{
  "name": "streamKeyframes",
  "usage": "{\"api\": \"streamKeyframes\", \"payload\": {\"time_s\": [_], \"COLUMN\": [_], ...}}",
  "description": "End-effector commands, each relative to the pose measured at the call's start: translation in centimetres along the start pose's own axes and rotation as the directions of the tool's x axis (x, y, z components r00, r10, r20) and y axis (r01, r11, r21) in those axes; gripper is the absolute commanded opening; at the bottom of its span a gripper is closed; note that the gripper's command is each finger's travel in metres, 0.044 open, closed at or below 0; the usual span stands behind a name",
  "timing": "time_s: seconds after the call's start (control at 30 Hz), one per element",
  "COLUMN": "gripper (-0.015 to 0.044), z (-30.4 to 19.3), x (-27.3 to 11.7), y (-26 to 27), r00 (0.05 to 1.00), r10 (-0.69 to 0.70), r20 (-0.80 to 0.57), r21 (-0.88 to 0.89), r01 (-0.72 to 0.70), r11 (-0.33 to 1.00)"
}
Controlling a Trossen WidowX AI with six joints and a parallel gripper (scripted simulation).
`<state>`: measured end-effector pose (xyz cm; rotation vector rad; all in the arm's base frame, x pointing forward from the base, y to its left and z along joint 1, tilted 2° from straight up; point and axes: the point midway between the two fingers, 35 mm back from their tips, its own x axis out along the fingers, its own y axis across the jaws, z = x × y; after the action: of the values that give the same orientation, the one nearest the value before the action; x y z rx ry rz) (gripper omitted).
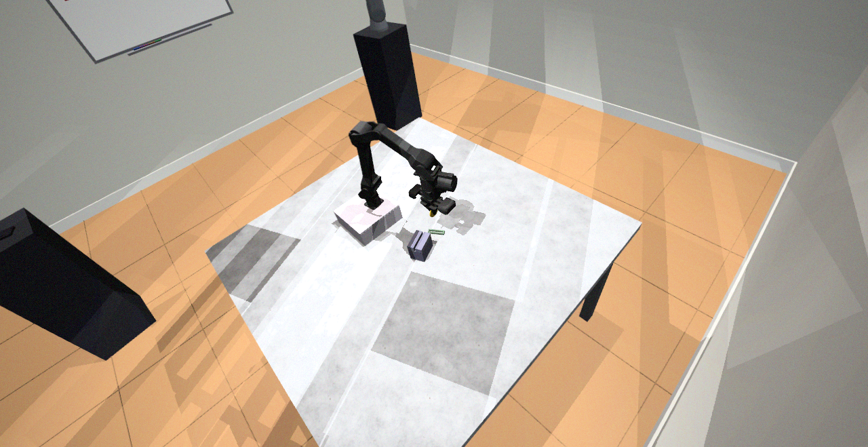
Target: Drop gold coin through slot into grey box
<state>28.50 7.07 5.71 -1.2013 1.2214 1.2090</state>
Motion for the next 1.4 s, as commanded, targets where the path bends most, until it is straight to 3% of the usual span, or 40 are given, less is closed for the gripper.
{"api": "streamKeyframes", "payload": {"time_s": [0.0,0.17,1.37], "gripper": [0.0,0.0,0.0], "z": [0.2,0.3,-7.4], "x": [-0.1,-0.2,-0.2], "y": [-0.1,-0.2,-1.5], "r00": [1.0,1.0,1.0], "r10": [-0.005,-0.005,-0.007], "r20": [0.0,0.0,-0.008], "r21": [-0.158,-0.273,-0.273], "r01": [0.005,0.004,0.004], "r11": [0.987,0.962,0.962]}}
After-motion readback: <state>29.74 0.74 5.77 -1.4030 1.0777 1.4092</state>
